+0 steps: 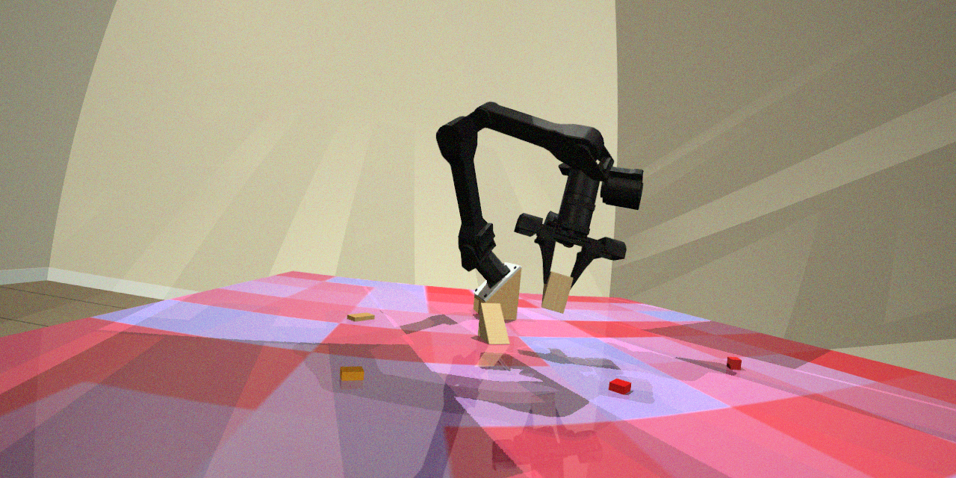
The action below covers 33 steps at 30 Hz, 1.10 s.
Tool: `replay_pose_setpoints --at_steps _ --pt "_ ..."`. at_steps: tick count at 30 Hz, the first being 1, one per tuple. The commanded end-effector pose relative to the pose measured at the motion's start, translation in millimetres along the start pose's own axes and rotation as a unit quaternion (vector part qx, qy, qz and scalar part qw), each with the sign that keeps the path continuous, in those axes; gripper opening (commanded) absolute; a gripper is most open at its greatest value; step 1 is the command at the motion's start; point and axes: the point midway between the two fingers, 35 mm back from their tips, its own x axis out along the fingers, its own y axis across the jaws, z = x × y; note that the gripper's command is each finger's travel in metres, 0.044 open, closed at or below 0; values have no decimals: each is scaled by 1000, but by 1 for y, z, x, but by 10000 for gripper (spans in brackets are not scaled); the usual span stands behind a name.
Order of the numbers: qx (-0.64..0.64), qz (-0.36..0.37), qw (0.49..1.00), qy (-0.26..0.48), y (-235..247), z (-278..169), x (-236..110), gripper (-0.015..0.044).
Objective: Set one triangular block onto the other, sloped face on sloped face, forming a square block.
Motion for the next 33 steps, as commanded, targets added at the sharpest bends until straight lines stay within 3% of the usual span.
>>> replay_pose_setpoints --at_steps 1,15,33 --pt "-35 -18 999 -12 0 -2 0 0" --pt "-190 -101 976 -27 1 -11 -6 0" --pt "-192 -102 976 -28 61 -33 -31 0"
